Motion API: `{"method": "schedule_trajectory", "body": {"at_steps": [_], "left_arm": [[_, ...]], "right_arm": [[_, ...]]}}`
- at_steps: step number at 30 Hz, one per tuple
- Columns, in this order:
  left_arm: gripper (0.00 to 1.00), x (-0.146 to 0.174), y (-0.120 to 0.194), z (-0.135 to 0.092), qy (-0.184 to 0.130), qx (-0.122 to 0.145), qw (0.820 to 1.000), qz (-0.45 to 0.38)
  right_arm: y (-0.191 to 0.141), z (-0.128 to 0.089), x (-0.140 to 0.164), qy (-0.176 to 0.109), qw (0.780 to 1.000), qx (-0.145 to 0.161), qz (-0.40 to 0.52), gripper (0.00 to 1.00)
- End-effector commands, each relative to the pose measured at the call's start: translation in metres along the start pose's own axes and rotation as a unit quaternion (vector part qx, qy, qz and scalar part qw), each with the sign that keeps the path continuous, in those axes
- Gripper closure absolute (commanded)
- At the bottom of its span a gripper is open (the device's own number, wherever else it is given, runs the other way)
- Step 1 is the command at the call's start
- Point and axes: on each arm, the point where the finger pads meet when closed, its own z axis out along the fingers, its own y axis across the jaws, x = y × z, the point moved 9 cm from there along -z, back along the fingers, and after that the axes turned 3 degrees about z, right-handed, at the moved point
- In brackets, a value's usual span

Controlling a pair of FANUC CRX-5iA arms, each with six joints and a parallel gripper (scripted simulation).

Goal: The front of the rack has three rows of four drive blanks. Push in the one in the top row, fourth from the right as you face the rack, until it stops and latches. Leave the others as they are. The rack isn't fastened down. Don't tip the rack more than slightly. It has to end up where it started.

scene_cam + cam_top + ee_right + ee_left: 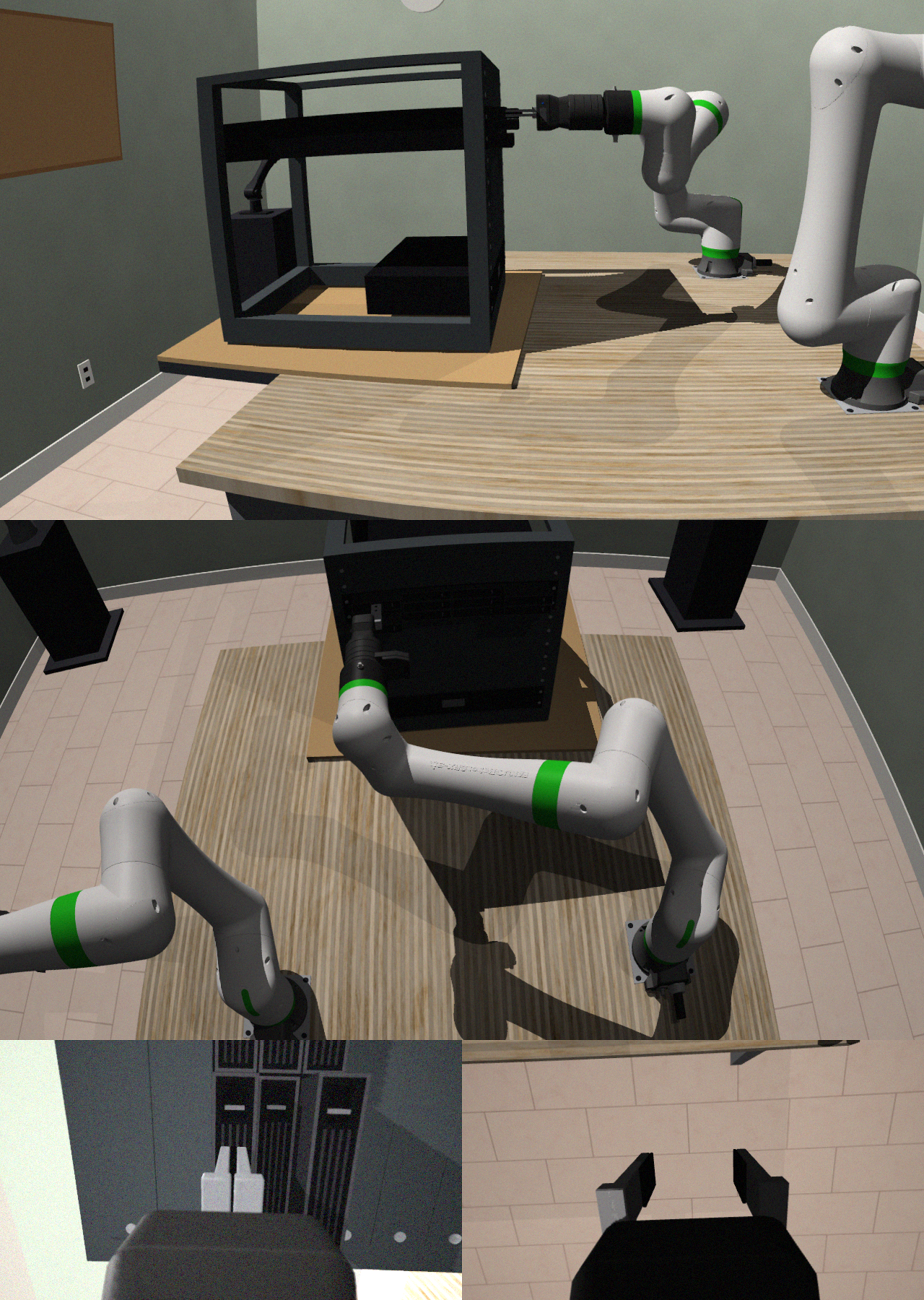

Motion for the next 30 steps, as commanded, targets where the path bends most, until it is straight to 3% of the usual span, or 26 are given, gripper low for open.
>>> {"method": "schedule_trajectory", "body": {"at_steps": [1, 30], "left_arm": [[0.0, -0.0001, -0.0001, -0.001, -0.001, 0.0, 1.0, 0.0], [0.0, -0.0001, -0.0001, -0.001, -0.001, 0.0, 1.0, 0.0]], "right_arm": [[-0.0022, 0.005, 0.0004, 0.0, 1.0, 0.001, 0.001, 1.0], [-0.0022, 0.0105, 0.0004, 0.0, 1.0, 0.001, 0.001, 1.0]]}}
